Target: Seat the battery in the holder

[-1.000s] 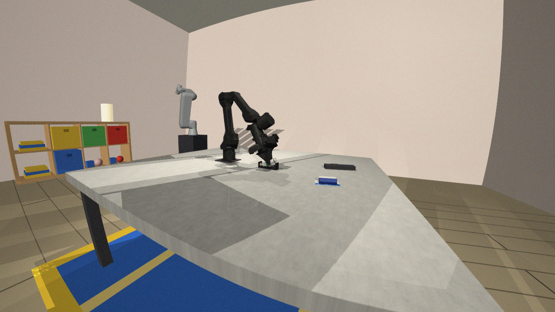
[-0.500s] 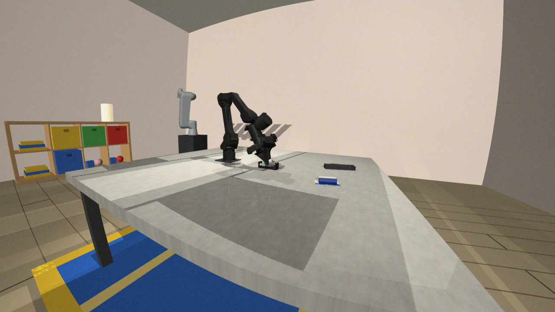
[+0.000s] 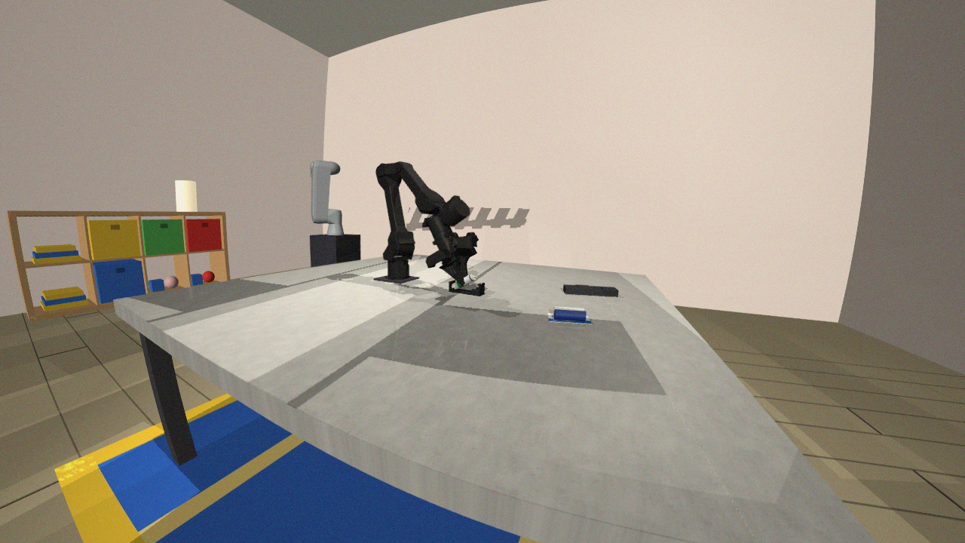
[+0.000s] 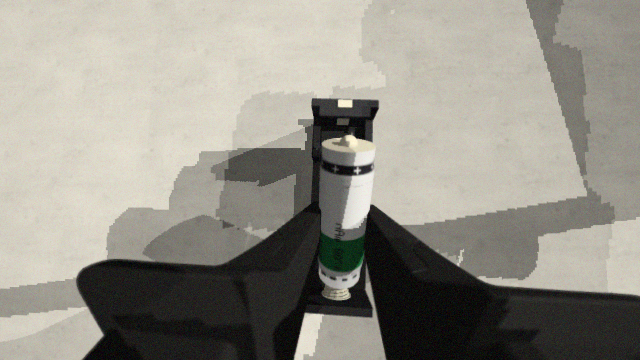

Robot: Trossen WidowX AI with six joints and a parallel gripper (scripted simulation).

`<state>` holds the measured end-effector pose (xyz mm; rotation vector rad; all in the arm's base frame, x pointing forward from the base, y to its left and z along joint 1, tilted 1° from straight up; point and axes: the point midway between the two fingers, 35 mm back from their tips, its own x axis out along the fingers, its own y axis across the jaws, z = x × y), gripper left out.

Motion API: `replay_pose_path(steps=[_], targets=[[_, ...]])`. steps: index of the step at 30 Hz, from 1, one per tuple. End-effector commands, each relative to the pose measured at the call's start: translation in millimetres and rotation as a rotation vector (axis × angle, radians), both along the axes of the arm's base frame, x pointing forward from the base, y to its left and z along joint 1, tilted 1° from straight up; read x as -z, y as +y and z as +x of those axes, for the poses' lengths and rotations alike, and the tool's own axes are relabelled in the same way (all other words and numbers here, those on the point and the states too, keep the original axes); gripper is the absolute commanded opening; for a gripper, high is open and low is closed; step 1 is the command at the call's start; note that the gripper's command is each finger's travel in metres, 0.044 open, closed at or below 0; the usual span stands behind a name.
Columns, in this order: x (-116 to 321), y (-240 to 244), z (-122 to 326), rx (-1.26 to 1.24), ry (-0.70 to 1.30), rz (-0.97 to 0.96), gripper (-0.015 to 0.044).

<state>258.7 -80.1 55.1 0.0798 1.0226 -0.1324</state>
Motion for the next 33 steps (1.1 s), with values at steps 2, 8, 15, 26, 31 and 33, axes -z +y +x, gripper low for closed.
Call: replay_pose_path(steps=[2,8,15,26,31,33], targets=[[2.3,1.2,-2.9,-0.005,0.024,0.005,0.0065],[2.9,0.9,-1.2,-0.004,0.060,0.013,0.0065],[3.5,0.5,0.9,-0.004,0.101,0.022,0.0065],[4.6,0.0,3.7,-0.003,0.167,0.035,0.0065],[5.1,-0.2,4.9,-0.003,0.197,0.041,0.0065],[5.3,-0.1,5.5,-0.003,0.209,0.043,0.0065]])
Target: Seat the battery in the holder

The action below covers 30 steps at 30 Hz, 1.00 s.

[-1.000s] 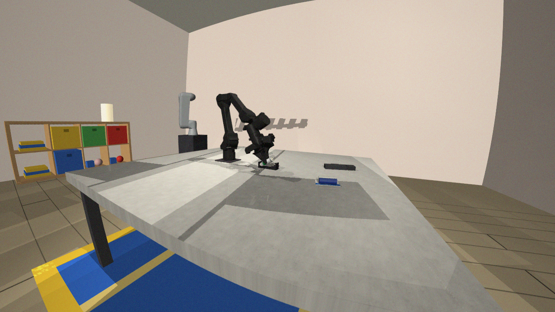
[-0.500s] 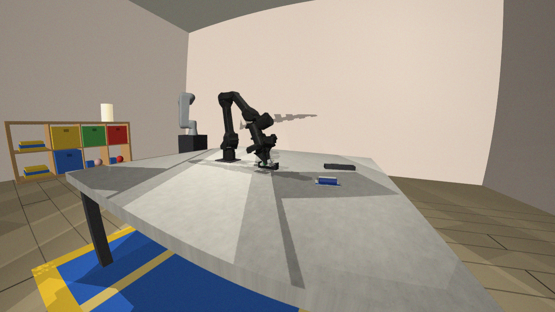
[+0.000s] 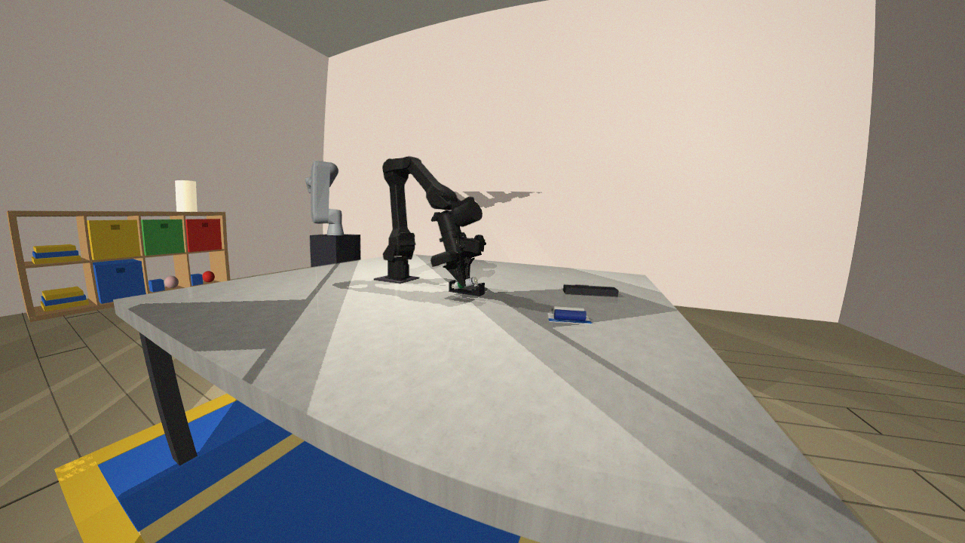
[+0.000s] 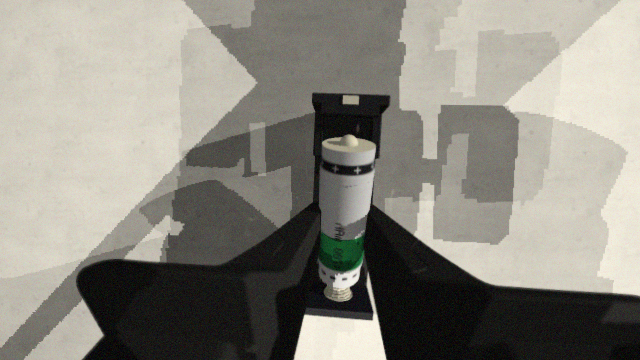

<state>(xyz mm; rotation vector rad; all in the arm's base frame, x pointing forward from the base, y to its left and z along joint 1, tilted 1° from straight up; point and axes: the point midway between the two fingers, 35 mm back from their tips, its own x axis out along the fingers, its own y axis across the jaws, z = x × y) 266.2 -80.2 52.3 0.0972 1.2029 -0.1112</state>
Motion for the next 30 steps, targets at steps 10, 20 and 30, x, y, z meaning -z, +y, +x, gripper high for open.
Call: replay_pose_path(steps=[10,20,30], targets=[[3.7,-0.4,0.4,0.008,0.091,0.016,0.0065],[4.8,-0.7,2.6,0.006,0.152,0.025,0.0065],[5.9,-0.9,4.6,0.004,0.212,0.034,0.0065]])
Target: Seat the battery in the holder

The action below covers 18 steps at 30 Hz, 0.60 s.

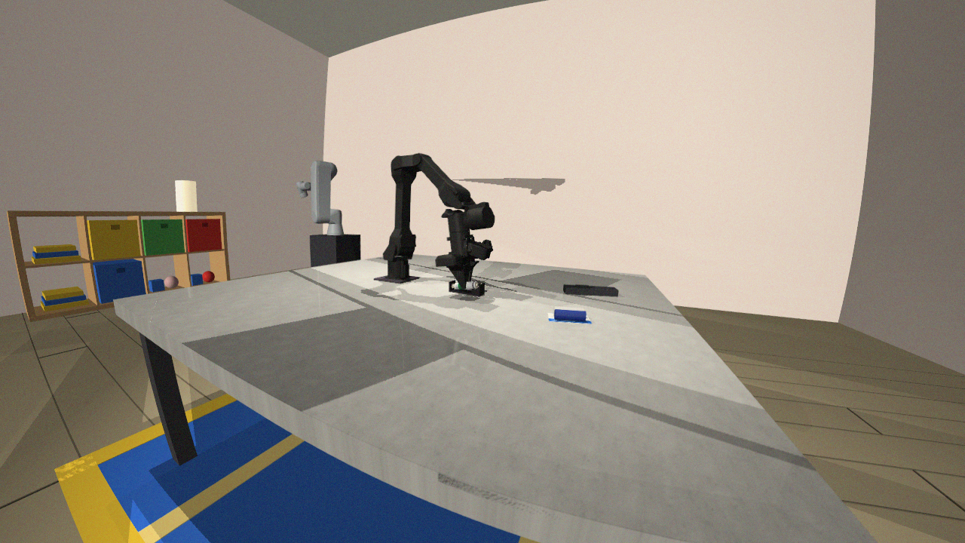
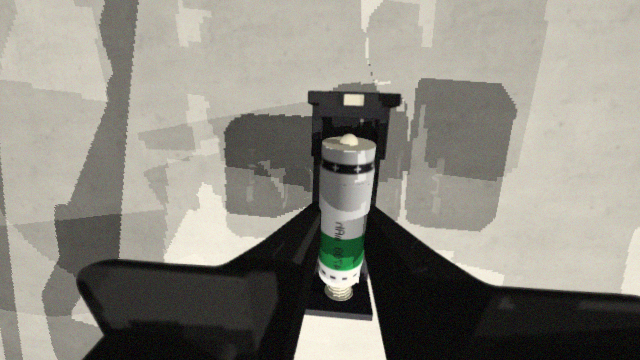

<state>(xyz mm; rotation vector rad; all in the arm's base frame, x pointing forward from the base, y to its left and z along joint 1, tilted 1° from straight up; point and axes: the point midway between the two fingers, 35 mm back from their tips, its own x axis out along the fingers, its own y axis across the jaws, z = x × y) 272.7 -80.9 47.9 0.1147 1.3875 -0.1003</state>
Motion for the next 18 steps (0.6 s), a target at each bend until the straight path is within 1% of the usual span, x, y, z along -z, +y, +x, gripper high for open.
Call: replay_pose_path(steps=[1,18], targets=[[1.6,-0.3,-1.6,0.006,0.035,0.002,0.0065],[3.5,-0.6,1.6,0.001,0.137,0.017,0.0065]])
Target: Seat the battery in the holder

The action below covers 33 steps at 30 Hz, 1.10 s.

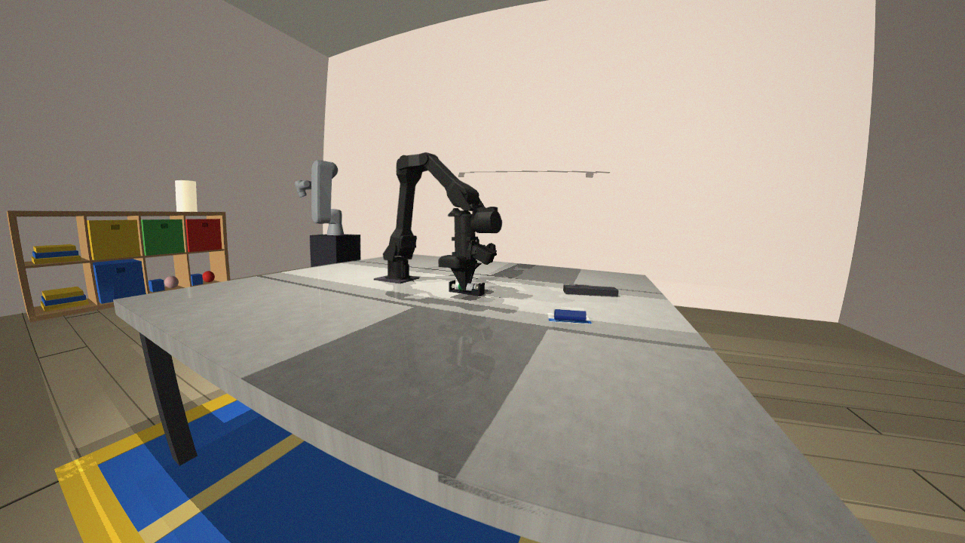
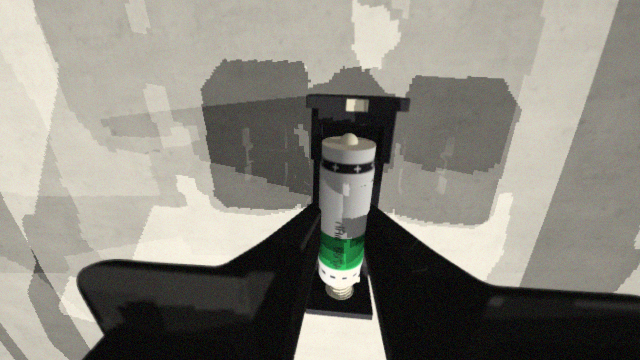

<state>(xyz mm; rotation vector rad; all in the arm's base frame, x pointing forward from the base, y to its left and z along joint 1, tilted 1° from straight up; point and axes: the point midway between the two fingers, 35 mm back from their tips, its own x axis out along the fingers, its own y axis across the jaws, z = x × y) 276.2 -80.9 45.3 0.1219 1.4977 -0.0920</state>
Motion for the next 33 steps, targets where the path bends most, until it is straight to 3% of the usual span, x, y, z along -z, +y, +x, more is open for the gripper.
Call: replay_pose_path(steps=[1,33], targets=[[1.0,-0.6,-1.7,0.005,0.034,0.001,0.0065],[1.0,-3.3,13.1,0.001,0.075,0.020,0.0065]])
